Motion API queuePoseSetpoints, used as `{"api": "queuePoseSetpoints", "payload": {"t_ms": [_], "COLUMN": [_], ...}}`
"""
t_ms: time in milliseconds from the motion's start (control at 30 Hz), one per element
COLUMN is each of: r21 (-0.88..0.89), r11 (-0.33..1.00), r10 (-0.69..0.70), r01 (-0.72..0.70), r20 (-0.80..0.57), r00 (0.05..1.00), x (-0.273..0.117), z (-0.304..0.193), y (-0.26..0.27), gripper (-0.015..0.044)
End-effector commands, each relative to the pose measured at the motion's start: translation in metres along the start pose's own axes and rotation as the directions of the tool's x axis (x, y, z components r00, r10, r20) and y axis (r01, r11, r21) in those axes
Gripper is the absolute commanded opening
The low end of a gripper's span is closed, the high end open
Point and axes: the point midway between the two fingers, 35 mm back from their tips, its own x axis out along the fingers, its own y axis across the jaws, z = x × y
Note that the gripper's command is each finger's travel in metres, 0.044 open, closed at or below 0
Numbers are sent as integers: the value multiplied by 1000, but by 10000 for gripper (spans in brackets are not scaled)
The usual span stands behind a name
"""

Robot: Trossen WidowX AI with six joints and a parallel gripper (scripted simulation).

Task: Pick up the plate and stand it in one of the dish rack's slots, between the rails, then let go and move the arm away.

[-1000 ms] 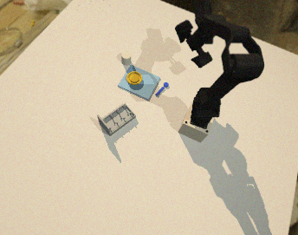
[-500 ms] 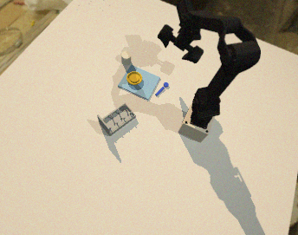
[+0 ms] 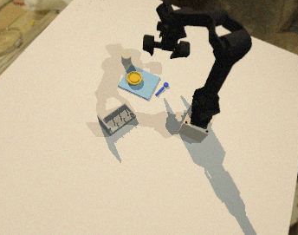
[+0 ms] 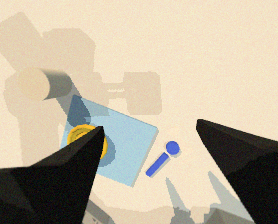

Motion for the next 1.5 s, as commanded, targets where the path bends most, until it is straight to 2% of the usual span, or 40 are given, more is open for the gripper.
{"api": "queuePoseSetpoints", "payload": {"t_ms": [0, 433, 900, 1067, 1467], "r21": [-142, -516, -843, -908, -910], "r11": [990, 856, 534, 408, 403], "r10": [-9, -43, -101, -122, -122], "r01": [6, -6, -72, -100, -101], "r20": [-18, -84, -147, -162, -163], "r00": [1000, 996, 984, 979, 979], "x": [4, 19, 35, 40, 46], "z": [-3, -22, -52, -63, -64], "y": [15, 55, 98, 110, 110], "gripper": [400, 400, 400, 400, 400]}}
